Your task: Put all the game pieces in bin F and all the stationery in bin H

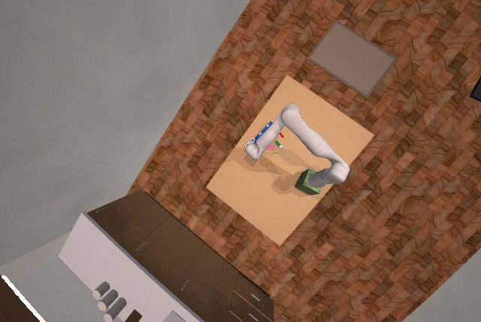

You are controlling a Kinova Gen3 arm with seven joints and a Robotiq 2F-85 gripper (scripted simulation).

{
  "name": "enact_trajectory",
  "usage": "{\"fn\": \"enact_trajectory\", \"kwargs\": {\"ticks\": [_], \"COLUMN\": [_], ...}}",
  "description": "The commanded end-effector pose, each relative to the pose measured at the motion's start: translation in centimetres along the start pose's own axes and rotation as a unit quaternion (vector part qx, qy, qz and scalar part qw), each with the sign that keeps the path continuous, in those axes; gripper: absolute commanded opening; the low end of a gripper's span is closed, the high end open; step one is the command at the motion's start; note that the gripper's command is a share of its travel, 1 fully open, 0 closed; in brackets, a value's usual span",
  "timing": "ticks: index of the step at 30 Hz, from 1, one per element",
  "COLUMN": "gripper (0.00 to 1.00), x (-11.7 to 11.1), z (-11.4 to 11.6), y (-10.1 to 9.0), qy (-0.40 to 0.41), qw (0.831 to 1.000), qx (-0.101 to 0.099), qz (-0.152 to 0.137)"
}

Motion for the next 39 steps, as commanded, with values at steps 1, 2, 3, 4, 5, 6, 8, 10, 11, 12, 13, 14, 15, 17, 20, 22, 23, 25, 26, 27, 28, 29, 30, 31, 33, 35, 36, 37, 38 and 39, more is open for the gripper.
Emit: {"fn": "enact_trajectory", "kwargs": {"ticks": [1,2,3,4,5,6,8,10,11,12,13,14,15,17,20,22,23,25,26,27,28,29,30,31,33,35,36,37,38,39], "gripper": [0.09,0.09,0.09,0.09,0.09,0.09,0.09,0.09,0.09,0.09,0.09,0.09,0.09,0.09,0.09,0.09,0.09,0.09,0.09,0.09,0.09,0.09,0.09,0.09,0.09,0.09,0.09,0.09,0.09,0.09], "x": [-0.1,-0.1,-0.2,-0.2,-0.2,-0.2,-0.2,-0.1,0.0,0.0,0.1,0.1,0.1,0.1,0.1,0.1,0.1,0.1,0.1,0.1,0.1,0.1,0.1,0.1,0.1,0.1,0.1,0.1,0.1,0.1], "z": [0.0,0.0,0.0,0.0,0.0,0.0,0.0,0.1,0.1,0.1,0.0,0.0,0.0,0.0,0.0,0.0,0.0,0.0,0.0,0.0,0.0,0.0,0.0,0.0,0.0,0.0,0.0,0.0,0.0,0.0], "y": [0.8,1.1,1.4,1.6,1.9,2.2,2.5,2.5,2.5,2.5,2.3,2.3,2.3,2.3,2.3,2.3,2.3,2.3,2.3,2.3,2.3,2.3,2.3,2.3,2.3,2.3,2.3,2.3,2.3,2.3], "qy": [-0.001,0.001,0.003,0.003,0.003,0.002,0.001,-0.002,-0.002,-0.002,-0.002,-0.002,-0.002,-0.002,-0.002,-0.002,-0.002,-0.002,-0.002,-0.002,-0.002,-0.002,-0.002,-0.002,-0.002,-0.002,-0.002,-0.002,-0.002,-0.002], "qw": [1.0,1.0,1.0,1.0,1.0,1.0,1.0,1.0,1.0,1.0,1.0,1.0,1.0,1.0,1.0,1.0,1.0,1.0,1.0,1.0,1.0,1.0,1.0,1.0,1.0,1.0,1.0,1.0,1.0,1.0], "qx": [0.0,0.0,0.0,0.0,0.0,0.0,0.0,0.002,0.002,0.002,0.001,0.001,0.001,0.001,0.001,0.001,0.001,0.001,0.001,0.001,0.001,0.001,0.001,0.001,0.001,0.001,0.001,0.001,0.001,0.001], "qz": [0.001,0.001,0.001,0.001,0.001,0.001,0.001,0.001,0.0,0.0,-0.001,-0.001,-0.001,-0.001,-0.001,-0.001,-0.001,-0.001,-0.001,-0.001,-0.001,-0.001,-0.001,-0.001,-0.001,-0.001,-0.001,-0.001,-0.001,-0.001]}}
Point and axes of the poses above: the point where the finger pads meet when closed, its own y axis out along the fingers, its own z axis across the jaws, x = y × z, the point moved 2 cm from there along -y, back along the fingers, and after that the axes turned 11 degrees about -y, right-handed, at the moved point
